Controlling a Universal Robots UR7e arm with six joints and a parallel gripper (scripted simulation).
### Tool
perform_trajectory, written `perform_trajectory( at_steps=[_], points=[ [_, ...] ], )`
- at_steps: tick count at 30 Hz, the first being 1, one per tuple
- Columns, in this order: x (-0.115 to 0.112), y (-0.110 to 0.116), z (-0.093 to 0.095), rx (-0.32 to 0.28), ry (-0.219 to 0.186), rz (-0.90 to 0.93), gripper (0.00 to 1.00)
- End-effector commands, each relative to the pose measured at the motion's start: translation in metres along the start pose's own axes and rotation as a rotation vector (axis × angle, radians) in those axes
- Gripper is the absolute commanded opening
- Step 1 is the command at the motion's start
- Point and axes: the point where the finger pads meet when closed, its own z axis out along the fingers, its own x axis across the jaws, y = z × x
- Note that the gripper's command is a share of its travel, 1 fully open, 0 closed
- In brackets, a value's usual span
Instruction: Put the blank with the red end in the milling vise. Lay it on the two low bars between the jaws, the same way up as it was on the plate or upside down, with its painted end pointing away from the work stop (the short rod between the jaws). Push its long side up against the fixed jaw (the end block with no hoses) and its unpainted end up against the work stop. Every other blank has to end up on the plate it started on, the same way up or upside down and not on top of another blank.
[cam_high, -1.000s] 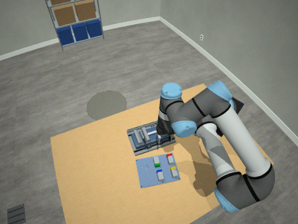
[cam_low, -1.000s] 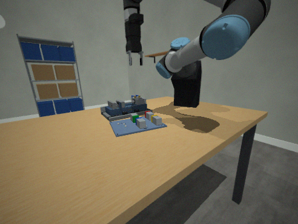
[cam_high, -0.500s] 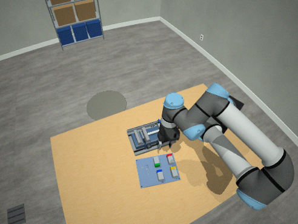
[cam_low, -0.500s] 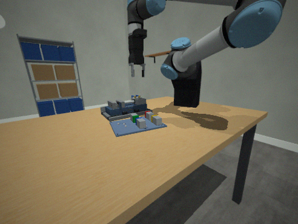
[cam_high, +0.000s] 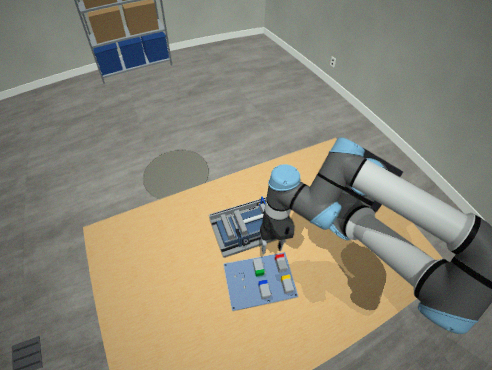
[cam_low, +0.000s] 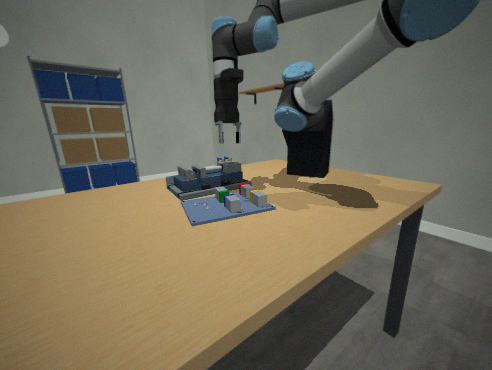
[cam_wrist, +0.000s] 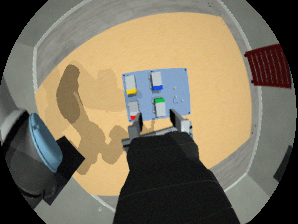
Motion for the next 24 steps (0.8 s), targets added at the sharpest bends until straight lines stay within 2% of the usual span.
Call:
perform_trajectory(
  at_steps=[1,2,3,7,19,24],
  points=[
    [0.0076,0.0045,0.0046,-0.064,-0.044,0.002,1.0],
    [0.0076,0.0045,0.0046,-0.064,-0.044,0.002,1.0],
    [0.0041,0.0019,0.0032,-0.019,-0.014,0.0,1.0],
    [0.0107,0.0072,0.0089,-0.064,-0.044,0.002,1.0],
    [0.0107,0.0072,0.0089,-0.064,-0.044,0.002,1.0],
    [0.0101,0.0055,0.0008,-0.064,-0.044,0.002,1.0]
  ],
)
